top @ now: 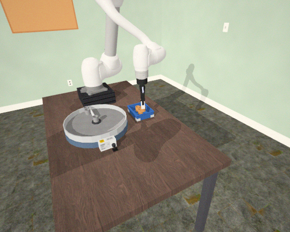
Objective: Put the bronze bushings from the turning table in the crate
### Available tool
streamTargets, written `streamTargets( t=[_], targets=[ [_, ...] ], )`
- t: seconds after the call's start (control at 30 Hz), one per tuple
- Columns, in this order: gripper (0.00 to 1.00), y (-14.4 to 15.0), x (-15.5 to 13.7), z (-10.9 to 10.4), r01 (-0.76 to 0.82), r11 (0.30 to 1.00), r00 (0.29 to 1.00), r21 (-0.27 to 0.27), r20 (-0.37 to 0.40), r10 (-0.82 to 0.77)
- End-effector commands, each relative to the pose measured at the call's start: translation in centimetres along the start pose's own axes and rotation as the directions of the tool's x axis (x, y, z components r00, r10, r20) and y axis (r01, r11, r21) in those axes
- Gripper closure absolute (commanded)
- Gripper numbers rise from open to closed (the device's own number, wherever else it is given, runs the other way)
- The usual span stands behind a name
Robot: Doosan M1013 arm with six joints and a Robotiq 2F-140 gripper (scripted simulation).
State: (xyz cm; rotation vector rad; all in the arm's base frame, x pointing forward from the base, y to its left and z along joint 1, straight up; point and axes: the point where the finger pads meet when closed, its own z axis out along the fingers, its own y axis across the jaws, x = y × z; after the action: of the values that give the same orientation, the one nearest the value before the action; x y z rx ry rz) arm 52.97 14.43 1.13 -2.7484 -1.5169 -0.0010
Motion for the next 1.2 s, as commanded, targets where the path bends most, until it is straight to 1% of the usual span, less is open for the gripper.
streamTargets(
  t=[0.0,0.17,0.6,0.93,1.17],
  targets=[
    [1.0,0.0,0.0,0.2,0.0,1.0,1.0,0.0,0.0,0.0],
    [1.0,0.0,0.0,0.6,0.0,1.0,1.0,0.0,0.0,0.0],
    [1.0,0.0,0.0,2.9,0.0,1.0,1.0,0.0,0.0,0.0],
    [1.0,0.0,0.0,3.8,0.0,1.0,1.0,0.0,0.0,0.0],
    [1.0,0.0,0.0,3.9,0.0,1.0,1.0,0.0,0.0,0.0]
  ],
)
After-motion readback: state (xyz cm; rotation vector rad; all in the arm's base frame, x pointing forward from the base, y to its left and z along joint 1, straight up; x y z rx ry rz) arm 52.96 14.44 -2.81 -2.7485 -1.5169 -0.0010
